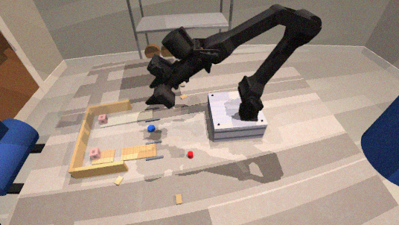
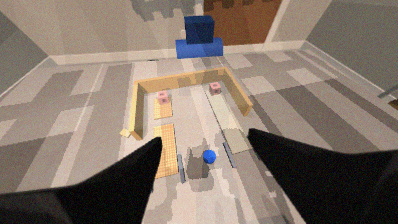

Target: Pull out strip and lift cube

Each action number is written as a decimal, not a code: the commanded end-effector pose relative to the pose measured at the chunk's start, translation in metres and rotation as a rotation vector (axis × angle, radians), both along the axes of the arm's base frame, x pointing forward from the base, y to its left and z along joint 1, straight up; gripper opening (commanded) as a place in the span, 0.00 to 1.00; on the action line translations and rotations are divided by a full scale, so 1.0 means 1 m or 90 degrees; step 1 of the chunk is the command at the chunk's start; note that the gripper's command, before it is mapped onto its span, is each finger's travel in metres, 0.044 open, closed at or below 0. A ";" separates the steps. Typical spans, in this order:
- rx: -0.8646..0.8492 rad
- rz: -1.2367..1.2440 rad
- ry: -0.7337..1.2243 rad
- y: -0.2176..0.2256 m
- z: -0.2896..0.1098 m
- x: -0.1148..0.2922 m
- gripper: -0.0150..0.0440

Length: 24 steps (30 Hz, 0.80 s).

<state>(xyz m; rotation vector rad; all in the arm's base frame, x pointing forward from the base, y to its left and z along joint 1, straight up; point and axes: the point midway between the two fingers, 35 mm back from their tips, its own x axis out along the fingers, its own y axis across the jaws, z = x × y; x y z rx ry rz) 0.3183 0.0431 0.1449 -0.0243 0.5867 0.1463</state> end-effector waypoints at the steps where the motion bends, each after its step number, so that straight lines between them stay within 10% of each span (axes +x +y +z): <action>1: -0.001 0.003 -0.002 0.001 0.001 0.000 0.93; 16: -0.124 0.026 0.311 -0.044 -0.034 0.081 0.26; 24: -0.153 0.072 0.501 -0.078 -0.078 0.109 0.25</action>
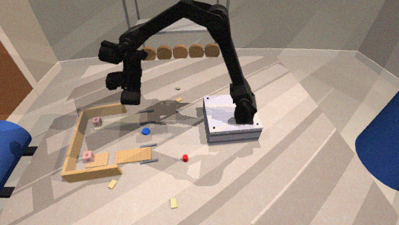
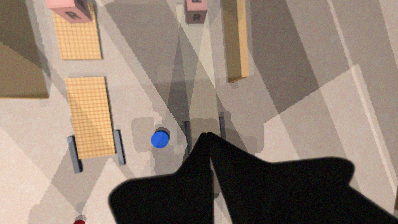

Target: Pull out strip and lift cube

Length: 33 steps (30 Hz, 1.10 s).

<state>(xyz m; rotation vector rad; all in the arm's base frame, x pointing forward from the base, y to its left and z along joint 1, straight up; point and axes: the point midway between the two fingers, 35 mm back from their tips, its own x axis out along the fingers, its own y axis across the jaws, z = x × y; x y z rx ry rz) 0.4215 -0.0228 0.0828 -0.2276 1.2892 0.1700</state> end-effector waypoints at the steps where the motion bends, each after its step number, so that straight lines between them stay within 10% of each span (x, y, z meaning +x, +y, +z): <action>1: -0.006 0.017 0.089 -0.016 -0.022 0.008 0.25; 33: -0.004 0.029 0.148 -0.024 -0.079 0.012 0.25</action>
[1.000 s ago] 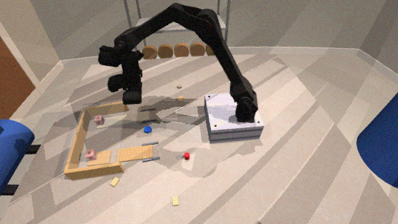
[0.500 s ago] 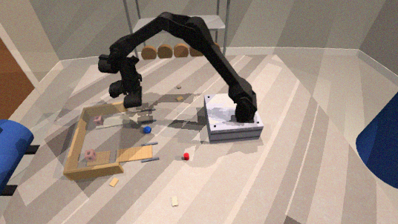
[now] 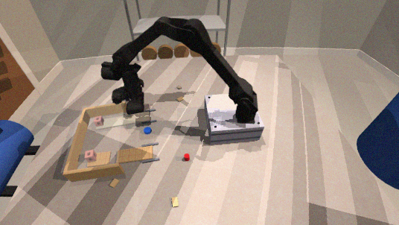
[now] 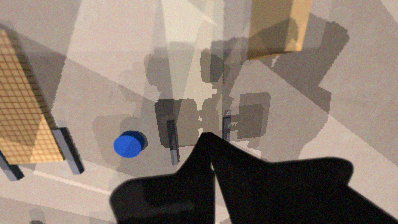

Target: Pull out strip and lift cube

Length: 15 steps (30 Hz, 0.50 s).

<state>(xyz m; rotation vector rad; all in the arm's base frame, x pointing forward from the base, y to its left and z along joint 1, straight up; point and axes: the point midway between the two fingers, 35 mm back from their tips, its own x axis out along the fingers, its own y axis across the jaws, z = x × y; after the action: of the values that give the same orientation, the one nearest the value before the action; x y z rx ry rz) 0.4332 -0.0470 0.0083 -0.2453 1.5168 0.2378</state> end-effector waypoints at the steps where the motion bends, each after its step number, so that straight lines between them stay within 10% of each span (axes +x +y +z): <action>1: -0.001 0.000 0.000 0.000 -0.006 0.000 0.25; 15: -0.001 0.000 0.000 0.002 -0.029 -0.001 0.25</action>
<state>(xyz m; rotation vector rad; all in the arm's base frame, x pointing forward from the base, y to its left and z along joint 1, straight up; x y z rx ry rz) 0.4318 -0.0453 -0.0164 -0.2478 1.5174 0.2408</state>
